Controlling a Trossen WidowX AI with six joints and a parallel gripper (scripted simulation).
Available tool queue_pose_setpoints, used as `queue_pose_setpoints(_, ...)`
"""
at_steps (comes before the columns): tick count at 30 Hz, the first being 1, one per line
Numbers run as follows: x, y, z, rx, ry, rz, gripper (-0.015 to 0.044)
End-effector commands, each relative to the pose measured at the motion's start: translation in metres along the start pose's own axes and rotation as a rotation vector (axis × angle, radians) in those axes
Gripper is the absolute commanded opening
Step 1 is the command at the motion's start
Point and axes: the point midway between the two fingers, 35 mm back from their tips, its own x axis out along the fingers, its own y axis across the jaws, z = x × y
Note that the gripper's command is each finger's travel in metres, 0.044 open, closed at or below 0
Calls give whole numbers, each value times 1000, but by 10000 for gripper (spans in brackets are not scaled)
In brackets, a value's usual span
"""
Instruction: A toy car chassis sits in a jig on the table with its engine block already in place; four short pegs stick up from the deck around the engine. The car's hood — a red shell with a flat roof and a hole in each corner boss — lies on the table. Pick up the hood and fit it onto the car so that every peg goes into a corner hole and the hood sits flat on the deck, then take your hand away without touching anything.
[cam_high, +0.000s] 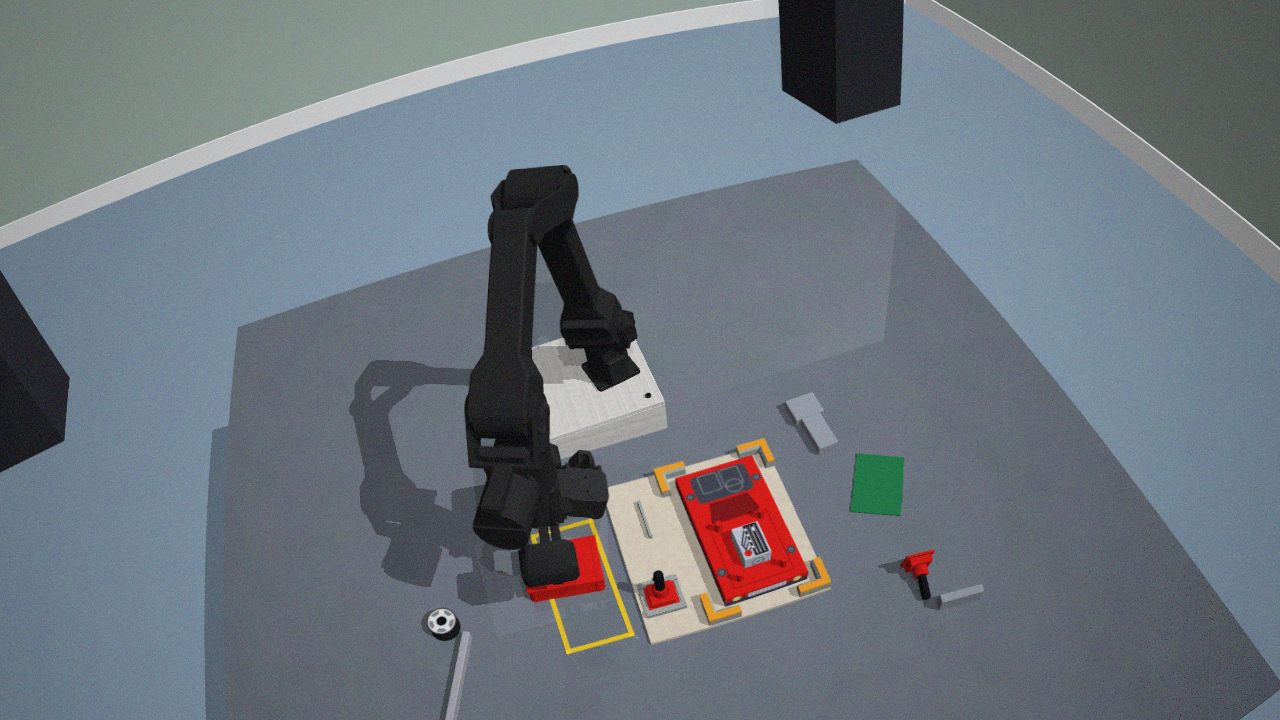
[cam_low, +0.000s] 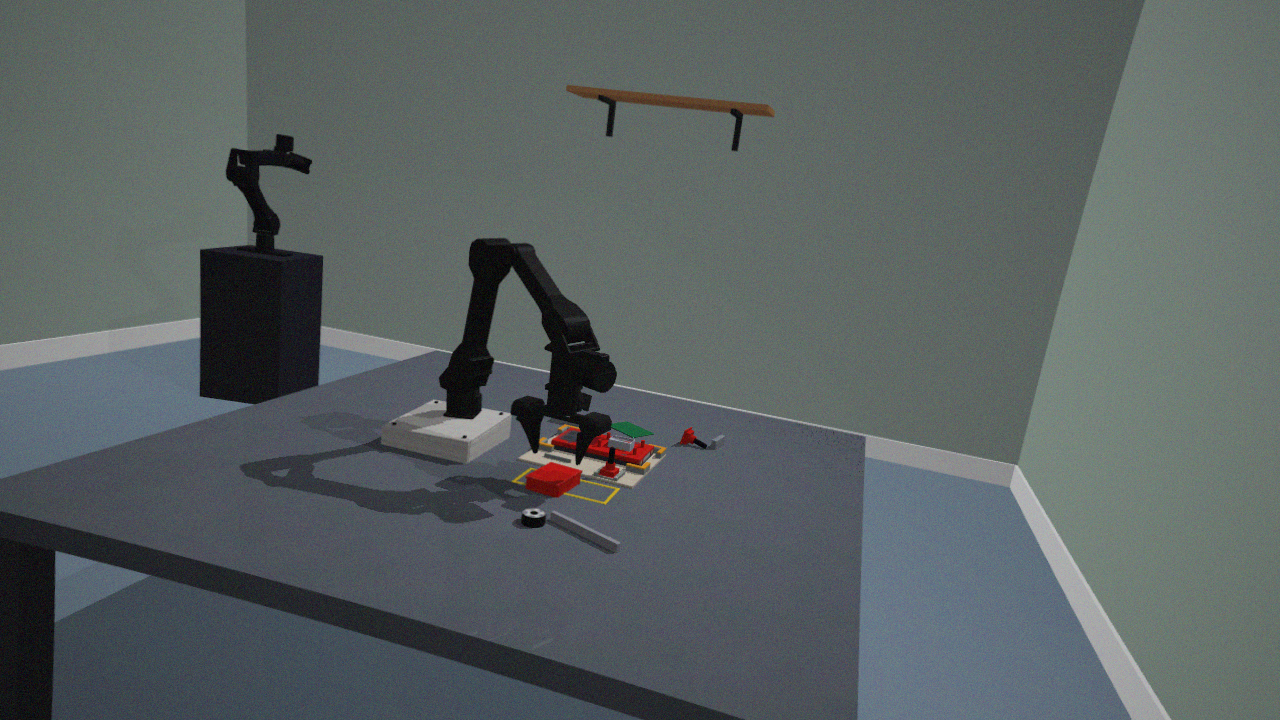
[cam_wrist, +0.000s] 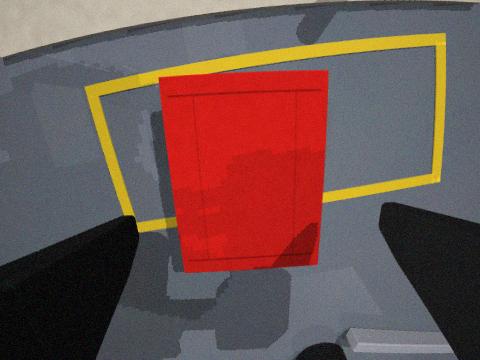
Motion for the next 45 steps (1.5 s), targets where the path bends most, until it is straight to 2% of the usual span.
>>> queue_pose_setpoints(1,6,2,1,-5,-6,7,440)
queue_pose_setpoints(45,31,2,4,-5,-7,8,440)
